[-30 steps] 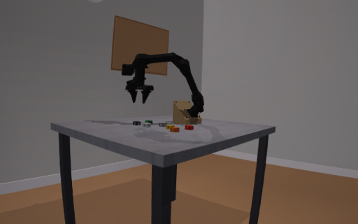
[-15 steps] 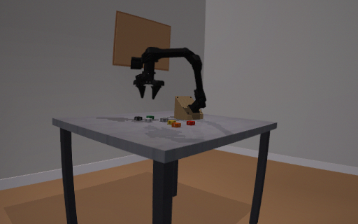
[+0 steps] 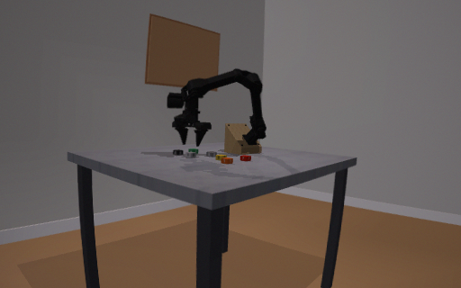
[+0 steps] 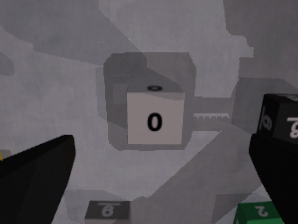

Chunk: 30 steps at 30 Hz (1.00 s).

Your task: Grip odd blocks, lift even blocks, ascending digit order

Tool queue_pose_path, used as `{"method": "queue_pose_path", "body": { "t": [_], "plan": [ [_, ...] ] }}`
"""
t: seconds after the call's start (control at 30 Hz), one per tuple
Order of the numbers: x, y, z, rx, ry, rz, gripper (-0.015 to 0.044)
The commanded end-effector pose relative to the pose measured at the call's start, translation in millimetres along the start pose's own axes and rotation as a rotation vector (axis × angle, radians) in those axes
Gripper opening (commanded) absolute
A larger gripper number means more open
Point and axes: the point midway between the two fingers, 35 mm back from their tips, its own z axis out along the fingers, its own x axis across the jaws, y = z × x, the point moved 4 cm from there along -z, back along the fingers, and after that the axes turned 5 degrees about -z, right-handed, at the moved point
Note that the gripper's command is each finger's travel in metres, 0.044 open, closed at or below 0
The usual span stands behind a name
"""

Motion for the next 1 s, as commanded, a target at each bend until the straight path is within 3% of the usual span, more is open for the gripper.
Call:
{"method": "queue_pose_path", "body": {
  "t": [0.0, 0.83, 0.97],
  "plan": [
    [-3, -1, 5, -0.018, -0.001, 0.012, 0.04],
    [-2, -1, 41, -0.018, 0.001, 0.012, 0.04],
    [-2, -1, 41, -0.018, 0.001, 0.012, 0.0295]
  ]
}}
